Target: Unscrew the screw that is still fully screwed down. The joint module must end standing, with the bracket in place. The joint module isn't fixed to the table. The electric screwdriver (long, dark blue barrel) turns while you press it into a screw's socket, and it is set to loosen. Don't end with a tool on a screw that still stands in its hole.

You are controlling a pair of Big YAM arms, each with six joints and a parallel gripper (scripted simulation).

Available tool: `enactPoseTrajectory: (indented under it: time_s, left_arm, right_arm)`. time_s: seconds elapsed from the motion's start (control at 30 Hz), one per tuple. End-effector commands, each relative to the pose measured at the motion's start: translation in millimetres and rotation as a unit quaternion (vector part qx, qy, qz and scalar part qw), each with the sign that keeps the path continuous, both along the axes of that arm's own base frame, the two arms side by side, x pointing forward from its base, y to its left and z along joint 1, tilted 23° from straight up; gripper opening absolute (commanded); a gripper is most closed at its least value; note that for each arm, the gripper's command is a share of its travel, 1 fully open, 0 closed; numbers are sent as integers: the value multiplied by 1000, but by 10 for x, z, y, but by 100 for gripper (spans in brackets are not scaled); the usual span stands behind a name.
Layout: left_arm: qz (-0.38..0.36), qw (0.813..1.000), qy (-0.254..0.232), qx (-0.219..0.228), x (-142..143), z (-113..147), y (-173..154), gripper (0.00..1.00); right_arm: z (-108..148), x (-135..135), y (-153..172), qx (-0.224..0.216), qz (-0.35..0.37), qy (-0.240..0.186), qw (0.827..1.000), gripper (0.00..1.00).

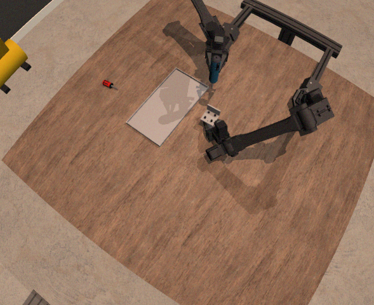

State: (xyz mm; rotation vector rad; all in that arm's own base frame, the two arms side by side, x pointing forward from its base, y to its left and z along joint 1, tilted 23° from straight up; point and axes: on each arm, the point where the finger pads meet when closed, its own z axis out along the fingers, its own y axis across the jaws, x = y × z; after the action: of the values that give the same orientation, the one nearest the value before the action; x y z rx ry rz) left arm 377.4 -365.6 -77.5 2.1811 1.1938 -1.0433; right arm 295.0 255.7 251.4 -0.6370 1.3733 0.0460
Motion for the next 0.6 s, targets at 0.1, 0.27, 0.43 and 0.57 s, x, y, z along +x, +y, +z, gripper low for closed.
enactPoseTrajectory:
  time_s: [0.1, 0.27, 0.43, 0.57]
  left_arm:
    - [-1, 1000, -8, -6, 64, 56, -43, 59]
    - [-1, 1000, -8, -6, 64, 56, -43, 59]
    - [-1, 1000, -8, -6, 64, 56, -43, 59]
    - [-1, 1000, -8, -6, 64, 56, -43, 59]
  right_arm:
    - [556, -6, 166, 58, 16, -40, 997, 42]
    - [564, -7, 168, 60, 17, -41, 997, 42]
    - [573, -8, 170, 60, 17, -41, 997, 42]
    - [574, -8, 170, 60, 17, -41, 997, 42]
